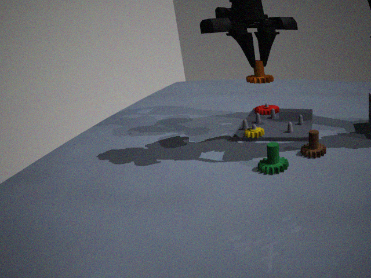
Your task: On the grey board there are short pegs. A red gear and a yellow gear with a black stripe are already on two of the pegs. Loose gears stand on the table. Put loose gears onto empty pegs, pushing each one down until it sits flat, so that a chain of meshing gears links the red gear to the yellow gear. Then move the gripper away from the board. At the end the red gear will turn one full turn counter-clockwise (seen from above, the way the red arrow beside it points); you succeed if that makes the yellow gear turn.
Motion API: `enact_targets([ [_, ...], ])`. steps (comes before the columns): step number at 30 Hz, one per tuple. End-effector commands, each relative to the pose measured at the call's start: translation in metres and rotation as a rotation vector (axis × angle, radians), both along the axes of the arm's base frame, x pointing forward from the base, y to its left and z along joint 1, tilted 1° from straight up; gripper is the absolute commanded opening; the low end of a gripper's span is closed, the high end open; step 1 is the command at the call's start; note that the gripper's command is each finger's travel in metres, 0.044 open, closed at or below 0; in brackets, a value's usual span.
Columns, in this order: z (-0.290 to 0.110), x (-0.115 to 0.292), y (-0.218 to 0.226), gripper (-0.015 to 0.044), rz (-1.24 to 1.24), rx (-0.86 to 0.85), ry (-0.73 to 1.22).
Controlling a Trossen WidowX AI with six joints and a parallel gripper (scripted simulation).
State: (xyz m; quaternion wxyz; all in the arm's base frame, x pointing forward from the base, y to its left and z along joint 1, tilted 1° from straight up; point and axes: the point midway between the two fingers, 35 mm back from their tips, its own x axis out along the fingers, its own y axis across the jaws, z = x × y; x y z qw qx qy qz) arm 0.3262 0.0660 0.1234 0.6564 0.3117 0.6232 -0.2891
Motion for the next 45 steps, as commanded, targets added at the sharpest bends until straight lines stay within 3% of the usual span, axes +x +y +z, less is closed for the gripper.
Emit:
enact_targets([
  [1, -0.007, 0.003, -0.01, 0.0, 0.002, 0.0, 0.007],
  [45, -0.055, 0.014, -0.119, 0.0, -0.003, -0.008, 0.004],
])
